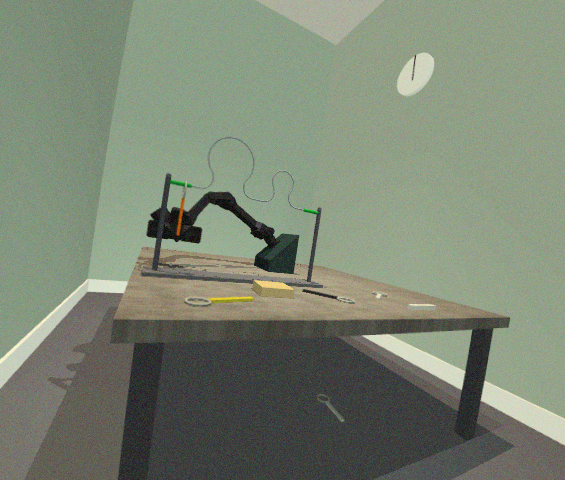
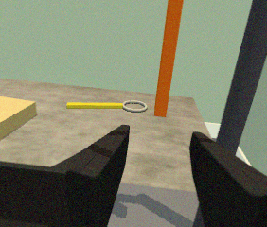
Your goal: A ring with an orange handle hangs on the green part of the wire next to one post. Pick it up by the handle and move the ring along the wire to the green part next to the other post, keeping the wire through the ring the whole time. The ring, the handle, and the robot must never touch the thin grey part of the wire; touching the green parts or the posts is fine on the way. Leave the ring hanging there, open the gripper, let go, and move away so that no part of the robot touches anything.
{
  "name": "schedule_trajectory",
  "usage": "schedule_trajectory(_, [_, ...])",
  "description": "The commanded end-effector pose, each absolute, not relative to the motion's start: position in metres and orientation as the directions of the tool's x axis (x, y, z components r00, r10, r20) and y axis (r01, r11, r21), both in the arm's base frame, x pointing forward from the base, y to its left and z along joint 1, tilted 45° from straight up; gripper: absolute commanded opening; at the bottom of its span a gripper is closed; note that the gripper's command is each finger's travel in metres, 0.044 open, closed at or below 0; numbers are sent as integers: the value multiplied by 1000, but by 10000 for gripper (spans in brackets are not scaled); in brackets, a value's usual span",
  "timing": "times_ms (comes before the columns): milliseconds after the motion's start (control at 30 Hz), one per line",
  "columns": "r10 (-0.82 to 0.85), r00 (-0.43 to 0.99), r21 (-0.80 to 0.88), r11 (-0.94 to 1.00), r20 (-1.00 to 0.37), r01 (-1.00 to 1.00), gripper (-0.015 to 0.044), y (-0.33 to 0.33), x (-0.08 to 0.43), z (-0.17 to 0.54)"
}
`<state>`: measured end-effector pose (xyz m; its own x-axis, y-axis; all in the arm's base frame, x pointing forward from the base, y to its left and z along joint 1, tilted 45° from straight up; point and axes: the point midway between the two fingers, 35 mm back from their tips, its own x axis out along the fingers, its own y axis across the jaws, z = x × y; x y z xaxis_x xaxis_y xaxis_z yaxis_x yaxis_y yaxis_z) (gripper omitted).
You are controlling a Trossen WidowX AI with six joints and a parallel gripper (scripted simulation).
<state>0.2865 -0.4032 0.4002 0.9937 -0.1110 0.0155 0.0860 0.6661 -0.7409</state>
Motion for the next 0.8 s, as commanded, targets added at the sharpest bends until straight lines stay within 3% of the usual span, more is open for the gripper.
schedule_trajectory(0, [-128, 992, -739, 667, 17, 99, 160, -400, 288, 407])
schedule_trajectory(767, [-128, 992, -738, 667, 20, 101, 160, -406, 313, 408])
